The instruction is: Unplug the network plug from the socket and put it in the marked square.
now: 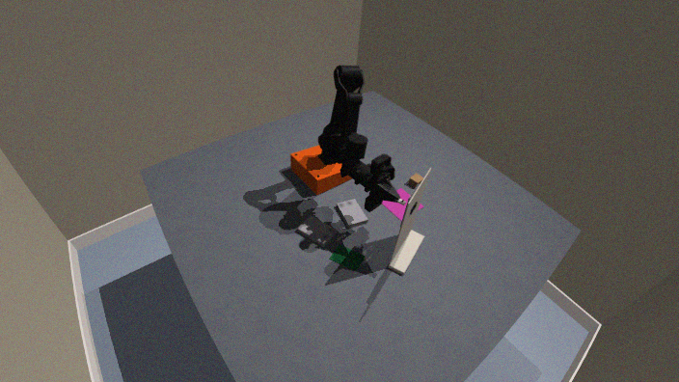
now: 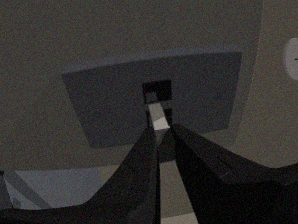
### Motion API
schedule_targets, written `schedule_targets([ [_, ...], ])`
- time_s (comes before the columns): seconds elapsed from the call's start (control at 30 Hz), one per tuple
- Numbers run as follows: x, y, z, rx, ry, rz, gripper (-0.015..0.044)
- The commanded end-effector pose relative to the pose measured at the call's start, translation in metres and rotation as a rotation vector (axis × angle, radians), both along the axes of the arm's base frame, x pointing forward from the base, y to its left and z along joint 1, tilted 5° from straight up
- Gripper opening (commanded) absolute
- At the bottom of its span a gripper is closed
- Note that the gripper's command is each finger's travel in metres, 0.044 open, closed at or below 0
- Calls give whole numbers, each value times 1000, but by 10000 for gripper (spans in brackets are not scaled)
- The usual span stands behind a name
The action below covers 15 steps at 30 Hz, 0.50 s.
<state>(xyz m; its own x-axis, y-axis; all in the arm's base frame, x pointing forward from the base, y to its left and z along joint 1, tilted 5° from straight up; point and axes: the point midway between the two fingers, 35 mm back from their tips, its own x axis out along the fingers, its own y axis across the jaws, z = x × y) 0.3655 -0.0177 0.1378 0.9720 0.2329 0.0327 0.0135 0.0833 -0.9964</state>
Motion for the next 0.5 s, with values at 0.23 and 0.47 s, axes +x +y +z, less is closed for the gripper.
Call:
schedule_targets([
  [0.23,-7,-4,-1,-4,2,3,0],
  [0.47,-10,-7,-2,-5,2,3,0],
])
